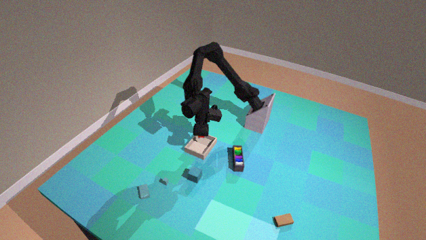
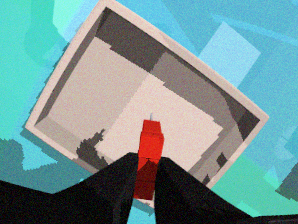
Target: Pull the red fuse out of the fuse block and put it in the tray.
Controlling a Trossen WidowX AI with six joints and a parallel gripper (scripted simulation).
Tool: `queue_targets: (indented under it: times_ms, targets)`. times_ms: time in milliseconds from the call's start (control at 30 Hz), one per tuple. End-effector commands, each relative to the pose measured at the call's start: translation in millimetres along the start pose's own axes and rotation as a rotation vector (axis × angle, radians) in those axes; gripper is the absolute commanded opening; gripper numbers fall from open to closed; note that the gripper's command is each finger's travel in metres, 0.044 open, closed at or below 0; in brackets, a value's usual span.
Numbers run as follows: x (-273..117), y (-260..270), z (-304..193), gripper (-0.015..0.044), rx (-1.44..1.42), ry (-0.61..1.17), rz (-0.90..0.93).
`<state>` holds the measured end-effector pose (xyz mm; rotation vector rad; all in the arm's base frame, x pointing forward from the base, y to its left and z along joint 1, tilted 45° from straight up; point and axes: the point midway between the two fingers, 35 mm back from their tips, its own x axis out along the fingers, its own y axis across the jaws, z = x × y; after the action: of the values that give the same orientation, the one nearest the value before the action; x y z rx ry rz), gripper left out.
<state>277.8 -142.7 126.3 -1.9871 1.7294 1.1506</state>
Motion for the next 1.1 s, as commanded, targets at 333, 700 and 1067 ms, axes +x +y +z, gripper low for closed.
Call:
queue_targets:
  times_ms: [333,700,1067]
  targets:
    - [23.3,0.7,0.3,0.0000,-0.005,0.002,0.001]
    - [24.1,1.6,-0.9,0.0158,0.001,0.005,0.004]
    - [-12.7,0.7,0.6,0.0330,-0.005,0.001,0.001]
